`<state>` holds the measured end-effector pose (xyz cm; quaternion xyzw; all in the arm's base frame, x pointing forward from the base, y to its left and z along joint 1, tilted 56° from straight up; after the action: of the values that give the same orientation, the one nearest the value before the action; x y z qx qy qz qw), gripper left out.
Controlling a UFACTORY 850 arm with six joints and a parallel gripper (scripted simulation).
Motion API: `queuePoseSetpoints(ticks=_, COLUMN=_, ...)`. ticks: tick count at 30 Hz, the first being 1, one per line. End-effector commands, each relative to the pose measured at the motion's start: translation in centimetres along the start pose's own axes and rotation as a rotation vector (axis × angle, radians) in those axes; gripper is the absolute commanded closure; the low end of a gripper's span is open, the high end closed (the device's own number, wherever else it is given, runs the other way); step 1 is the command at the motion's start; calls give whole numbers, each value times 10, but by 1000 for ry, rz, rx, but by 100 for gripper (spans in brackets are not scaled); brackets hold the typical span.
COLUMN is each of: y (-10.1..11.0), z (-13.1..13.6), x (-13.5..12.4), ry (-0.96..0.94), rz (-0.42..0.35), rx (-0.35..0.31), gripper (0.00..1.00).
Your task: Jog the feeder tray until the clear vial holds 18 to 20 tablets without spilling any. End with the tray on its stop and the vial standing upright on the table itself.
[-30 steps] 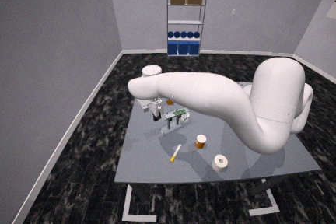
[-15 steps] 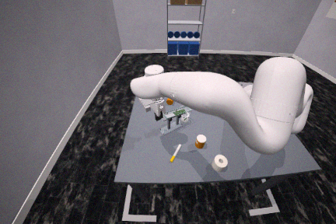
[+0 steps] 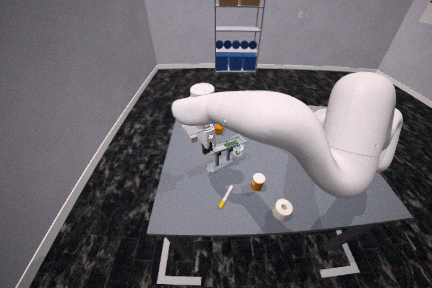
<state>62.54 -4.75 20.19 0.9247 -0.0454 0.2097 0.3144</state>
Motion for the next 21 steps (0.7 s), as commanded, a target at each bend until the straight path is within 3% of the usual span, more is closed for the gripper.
queuePoseSetpoints(ticks=1, y=0, z=1, x=-1, ry=-1, rz=-1, rx=0, gripper=100)
queuePoseSetpoints(ticks=6, y=5, z=-4, x=25, ry=-1, rz=-1, rx=0, gripper=100)
queuePoseSetpoints(ticks=21, y=5, z=-4, x=26, ry=-1, rz=-1, rx=0, gripper=100)
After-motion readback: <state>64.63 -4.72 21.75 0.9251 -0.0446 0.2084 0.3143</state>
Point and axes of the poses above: the point where the finger pads meet when closed, its own y axis back along the fingers, its own z axis across the jaws, x = y × z, the point moved 3 cm from there along y, back along the fingers, and after that the axes turned 9 degrees about -y, right-handed, at the moved point
